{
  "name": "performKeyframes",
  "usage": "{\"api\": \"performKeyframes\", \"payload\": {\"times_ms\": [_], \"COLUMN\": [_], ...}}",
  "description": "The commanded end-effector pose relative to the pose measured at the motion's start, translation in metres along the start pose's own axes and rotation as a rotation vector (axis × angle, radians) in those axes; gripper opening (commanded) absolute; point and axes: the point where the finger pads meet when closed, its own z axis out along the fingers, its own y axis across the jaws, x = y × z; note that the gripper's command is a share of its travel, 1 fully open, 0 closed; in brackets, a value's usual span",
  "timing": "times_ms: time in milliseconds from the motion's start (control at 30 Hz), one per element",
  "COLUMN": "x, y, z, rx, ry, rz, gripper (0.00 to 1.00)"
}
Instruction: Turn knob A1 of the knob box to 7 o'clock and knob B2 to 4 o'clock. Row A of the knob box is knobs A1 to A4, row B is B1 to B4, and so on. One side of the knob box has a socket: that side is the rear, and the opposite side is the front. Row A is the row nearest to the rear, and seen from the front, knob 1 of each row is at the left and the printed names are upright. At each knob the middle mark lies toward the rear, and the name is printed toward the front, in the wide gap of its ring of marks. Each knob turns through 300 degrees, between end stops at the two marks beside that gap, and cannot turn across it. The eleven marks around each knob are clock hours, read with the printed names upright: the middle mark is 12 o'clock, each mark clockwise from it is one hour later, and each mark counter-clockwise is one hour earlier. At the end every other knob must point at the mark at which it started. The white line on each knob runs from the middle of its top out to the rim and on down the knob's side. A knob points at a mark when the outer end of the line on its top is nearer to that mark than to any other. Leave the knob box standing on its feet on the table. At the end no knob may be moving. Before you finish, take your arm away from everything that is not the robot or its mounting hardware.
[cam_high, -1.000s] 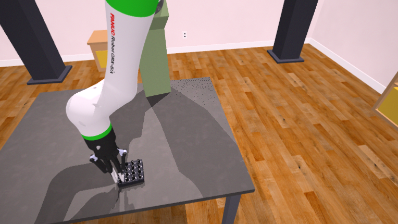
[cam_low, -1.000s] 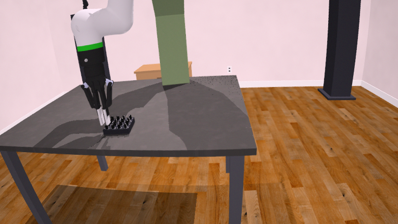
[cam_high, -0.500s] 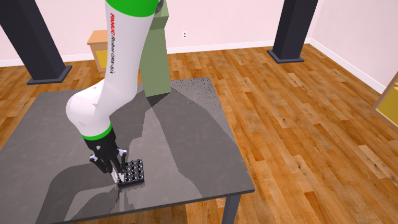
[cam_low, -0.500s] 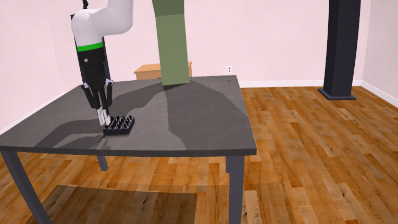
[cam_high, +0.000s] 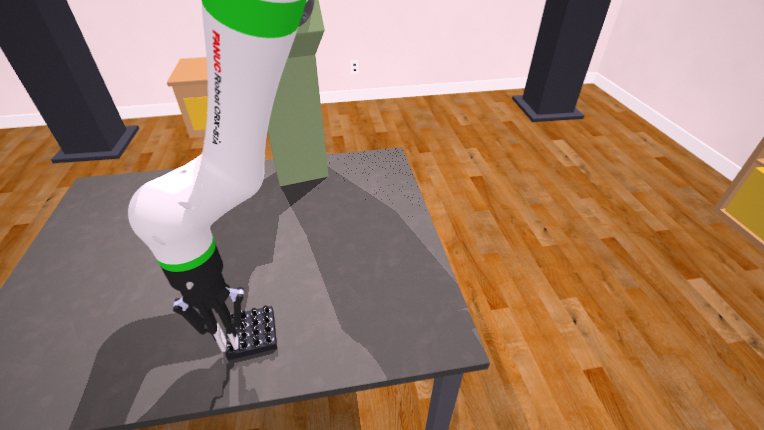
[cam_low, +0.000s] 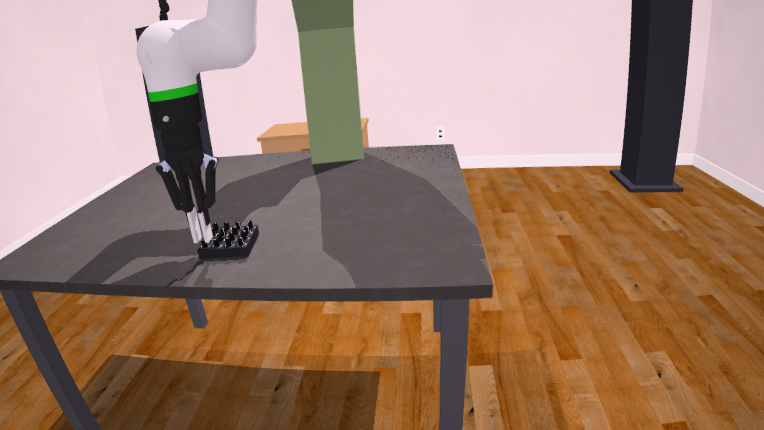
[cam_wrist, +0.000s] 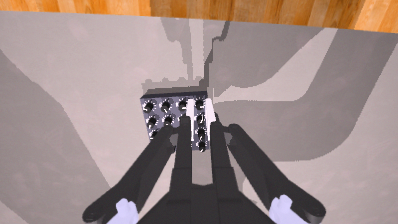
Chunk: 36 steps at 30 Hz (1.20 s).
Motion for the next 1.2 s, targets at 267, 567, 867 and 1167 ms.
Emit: {"api": "performKeyframes", "payload": {"times_ms": [267,567,867,1167], "x": [0.0001,0.0001,0.0001,0.0001], "y": [0.0002,0.0002,0.0002,0.0002], "z": [0.0072,0.0084,0.0084,0.0084], "rx": [0.0,0.0,0.0,0.0], "ry": [0.0,0.0,0.0,0.0], "rz": [0.0,0.0,0.0,0.0], "gripper": [0.12,0.12,0.12,0.12]}}
